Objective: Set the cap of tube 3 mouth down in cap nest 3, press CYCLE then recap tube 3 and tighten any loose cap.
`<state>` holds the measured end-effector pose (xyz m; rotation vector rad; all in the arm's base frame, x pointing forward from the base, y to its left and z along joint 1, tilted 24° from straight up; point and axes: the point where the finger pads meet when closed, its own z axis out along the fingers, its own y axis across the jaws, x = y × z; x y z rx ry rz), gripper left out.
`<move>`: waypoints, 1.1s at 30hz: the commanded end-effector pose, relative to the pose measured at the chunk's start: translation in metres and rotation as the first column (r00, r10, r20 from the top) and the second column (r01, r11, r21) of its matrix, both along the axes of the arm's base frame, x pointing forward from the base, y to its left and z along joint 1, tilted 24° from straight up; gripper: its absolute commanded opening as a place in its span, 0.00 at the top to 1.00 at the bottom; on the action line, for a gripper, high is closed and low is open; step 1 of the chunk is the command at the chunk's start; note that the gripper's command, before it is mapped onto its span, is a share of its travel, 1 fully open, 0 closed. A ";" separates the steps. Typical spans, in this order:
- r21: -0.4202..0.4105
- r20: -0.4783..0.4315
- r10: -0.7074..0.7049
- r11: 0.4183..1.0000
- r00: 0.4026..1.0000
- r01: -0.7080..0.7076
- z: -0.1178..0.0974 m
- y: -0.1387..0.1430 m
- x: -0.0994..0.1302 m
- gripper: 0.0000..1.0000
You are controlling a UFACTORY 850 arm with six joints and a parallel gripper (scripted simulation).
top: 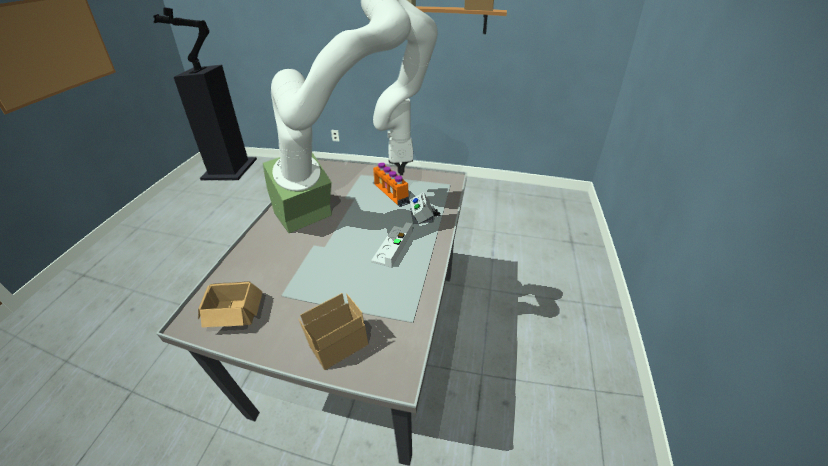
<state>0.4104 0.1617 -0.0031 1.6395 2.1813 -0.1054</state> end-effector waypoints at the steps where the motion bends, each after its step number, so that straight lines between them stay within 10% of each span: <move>1: 0.018 0.018 -0.037 0.999 0.999 0.037 0.013 -0.023 0.016 1.00; 33: 0.018 0.018 -0.037 0.999 0.999 0.037 0.007 -0.123 0.087 1.00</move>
